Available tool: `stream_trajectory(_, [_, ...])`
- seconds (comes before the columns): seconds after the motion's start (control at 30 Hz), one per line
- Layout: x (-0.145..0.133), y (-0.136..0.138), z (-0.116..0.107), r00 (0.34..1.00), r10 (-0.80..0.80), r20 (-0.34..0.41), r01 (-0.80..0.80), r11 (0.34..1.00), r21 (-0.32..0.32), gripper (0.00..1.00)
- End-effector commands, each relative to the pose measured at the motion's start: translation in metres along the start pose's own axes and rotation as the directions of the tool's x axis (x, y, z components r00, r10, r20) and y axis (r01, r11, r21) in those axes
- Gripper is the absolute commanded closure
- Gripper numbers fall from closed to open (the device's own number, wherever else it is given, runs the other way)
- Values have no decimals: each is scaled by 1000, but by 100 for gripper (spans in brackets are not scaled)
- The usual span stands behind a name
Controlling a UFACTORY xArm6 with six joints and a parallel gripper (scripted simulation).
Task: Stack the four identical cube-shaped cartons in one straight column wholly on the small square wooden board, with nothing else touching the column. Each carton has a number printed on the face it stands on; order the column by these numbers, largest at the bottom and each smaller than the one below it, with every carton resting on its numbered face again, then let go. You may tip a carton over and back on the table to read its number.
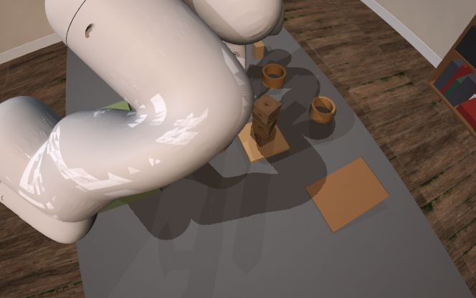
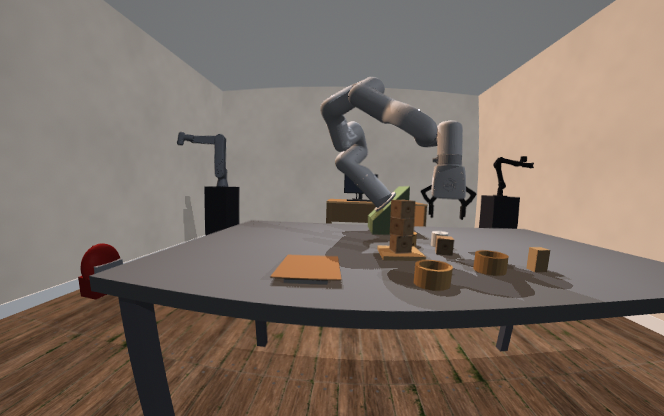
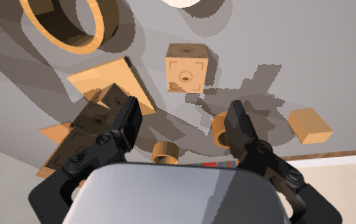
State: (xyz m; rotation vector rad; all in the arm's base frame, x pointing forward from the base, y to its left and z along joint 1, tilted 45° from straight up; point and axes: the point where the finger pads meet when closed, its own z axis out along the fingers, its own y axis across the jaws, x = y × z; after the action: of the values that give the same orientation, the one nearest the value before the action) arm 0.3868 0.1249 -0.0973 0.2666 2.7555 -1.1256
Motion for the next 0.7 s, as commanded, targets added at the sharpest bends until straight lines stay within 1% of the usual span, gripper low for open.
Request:
stream_trajectory(0.0, [-1,1,6,1000,2,3,-2,1000,-3,0])
stream_trajectory(0.67, [-1,1,34,1000,1,2,-1,1000,-4,0])
